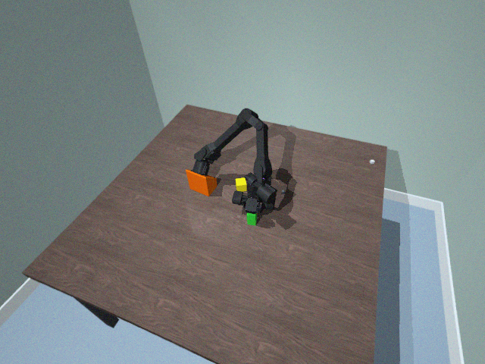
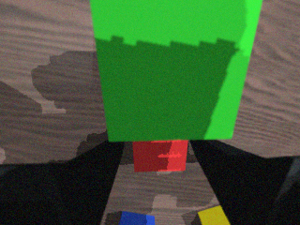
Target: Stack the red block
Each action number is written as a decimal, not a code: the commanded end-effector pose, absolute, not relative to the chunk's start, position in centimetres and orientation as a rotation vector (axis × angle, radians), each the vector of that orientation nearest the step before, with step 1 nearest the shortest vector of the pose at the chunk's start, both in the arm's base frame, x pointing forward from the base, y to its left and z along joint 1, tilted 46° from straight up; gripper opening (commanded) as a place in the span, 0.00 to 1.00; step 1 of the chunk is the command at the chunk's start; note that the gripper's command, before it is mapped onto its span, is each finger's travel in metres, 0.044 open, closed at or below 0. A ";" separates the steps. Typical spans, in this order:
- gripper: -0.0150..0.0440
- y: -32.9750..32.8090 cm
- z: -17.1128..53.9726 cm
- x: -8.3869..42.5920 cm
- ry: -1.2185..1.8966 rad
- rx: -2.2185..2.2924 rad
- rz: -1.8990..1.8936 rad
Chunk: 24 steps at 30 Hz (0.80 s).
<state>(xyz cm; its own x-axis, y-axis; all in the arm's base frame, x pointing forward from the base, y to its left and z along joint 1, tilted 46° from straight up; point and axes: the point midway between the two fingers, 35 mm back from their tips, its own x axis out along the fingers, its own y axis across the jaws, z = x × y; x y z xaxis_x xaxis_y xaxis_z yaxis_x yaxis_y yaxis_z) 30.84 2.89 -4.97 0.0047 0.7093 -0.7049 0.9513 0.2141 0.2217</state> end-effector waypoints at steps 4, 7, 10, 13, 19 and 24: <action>0.54 2.9 -4.9 30.9 1.761 1.562 -0.421; 0.51 2.9 -4.9 30.9 1.761 1.562 -0.421; 0.48 2.9 -4.9 30.9 1.761 1.562 -0.421; 0.34 2.5 -4.6 30.9 1.761 1.561 -0.421; 0.25 0.4 -2.6 30.9 1.760 1.560 -0.423; 0.25 -1.6 -0.6 30.8 1.760 1.559 -0.424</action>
